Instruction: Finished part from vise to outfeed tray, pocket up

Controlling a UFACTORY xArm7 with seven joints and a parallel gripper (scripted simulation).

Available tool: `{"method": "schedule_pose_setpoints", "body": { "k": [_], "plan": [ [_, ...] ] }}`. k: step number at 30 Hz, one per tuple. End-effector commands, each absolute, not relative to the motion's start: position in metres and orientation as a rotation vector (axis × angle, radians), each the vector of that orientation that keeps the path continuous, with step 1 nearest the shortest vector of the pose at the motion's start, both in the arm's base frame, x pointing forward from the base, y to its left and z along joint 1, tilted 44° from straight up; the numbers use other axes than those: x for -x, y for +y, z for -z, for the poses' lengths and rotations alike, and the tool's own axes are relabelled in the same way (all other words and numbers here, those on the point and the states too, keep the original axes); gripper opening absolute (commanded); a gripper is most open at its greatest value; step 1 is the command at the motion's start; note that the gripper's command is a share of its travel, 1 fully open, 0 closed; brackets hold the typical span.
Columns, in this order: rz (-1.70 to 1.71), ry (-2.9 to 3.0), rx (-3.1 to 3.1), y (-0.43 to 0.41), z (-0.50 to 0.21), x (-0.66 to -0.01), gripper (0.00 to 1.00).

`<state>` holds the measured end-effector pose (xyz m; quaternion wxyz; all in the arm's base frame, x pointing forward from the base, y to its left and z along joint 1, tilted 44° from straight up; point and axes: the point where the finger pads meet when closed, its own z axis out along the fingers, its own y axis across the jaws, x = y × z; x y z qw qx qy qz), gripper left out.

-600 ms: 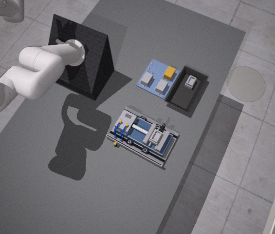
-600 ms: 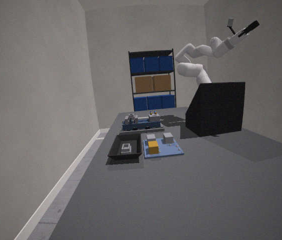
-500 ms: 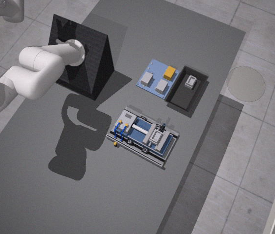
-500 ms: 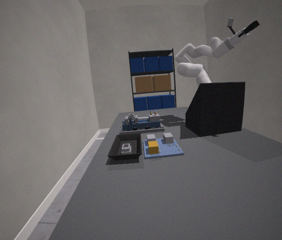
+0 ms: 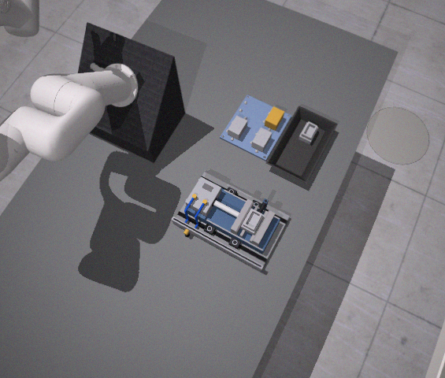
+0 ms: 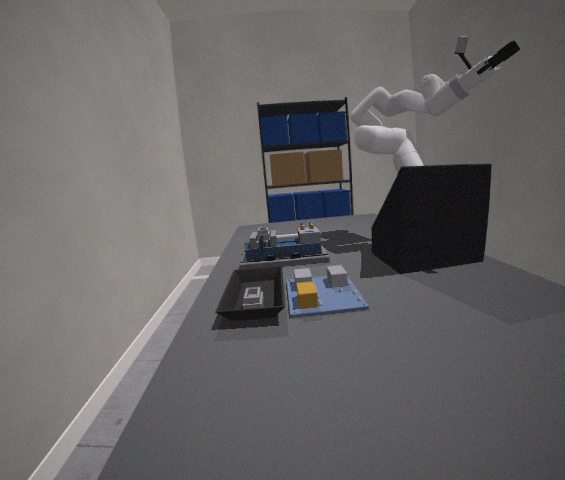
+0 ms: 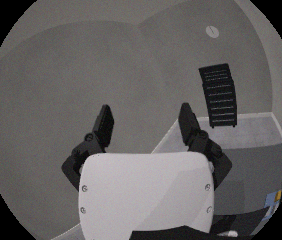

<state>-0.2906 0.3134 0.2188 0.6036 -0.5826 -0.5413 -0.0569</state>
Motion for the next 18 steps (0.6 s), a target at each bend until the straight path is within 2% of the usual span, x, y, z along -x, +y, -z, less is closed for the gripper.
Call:
{"method": "schedule_pose_setpoints", "body": {
  "k": [1, 18],
  "plan": [
    [0.132, -1.251, 1.347, 0.314, -0.220, 0.291, 1.00],
    [0.246, -1.368, 1.397, 0.344, -0.207, 0.271, 1.00]
  ]
}}
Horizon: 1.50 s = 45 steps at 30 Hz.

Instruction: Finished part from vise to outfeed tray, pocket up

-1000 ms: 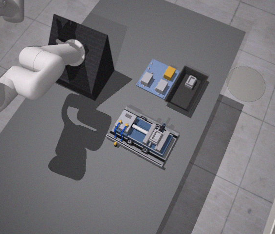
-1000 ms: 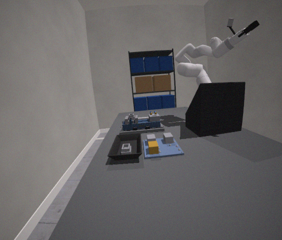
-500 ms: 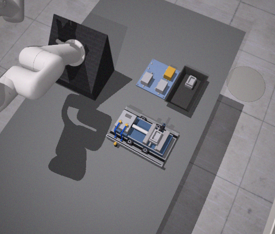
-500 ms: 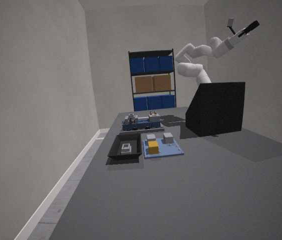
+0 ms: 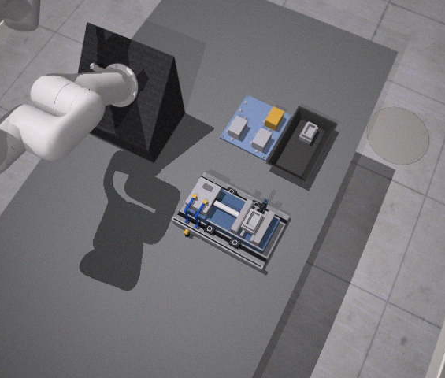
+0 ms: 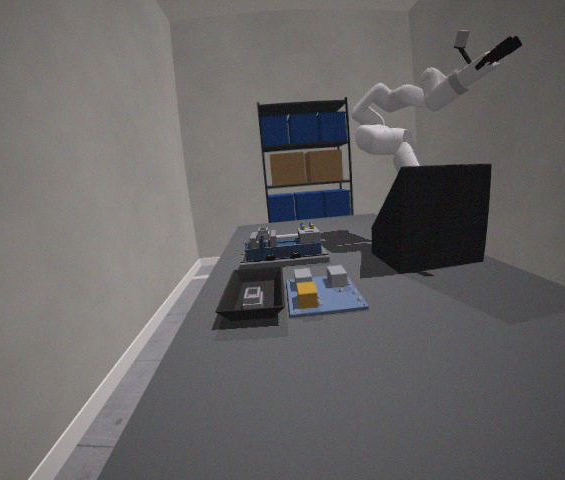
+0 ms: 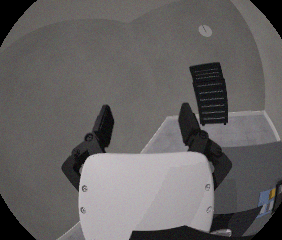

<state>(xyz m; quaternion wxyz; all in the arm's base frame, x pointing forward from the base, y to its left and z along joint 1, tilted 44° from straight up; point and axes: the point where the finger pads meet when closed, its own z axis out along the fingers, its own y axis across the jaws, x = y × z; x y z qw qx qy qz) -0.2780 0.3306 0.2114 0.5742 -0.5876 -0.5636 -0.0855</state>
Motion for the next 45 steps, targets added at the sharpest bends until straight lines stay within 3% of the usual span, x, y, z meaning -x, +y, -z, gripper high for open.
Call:
{"method": "schedule_pose_setpoints", "body": {
  "k": [1, 15, 29, 45],
  "plan": [
    [0.264, -1.387, 1.404, 0.349, -0.205, 0.267, 1.00],
    [0.474, -1.638, 1.503, 0.410, -0.183, 0.194, 1.00],
    [0.635, -1.905, 1.611, 0.456, -0.164, 0.081, 1.00],
    [0.674, -1.997, 1.651, 0.466, -0.158, 0.036, 1.00]
  ]
}}
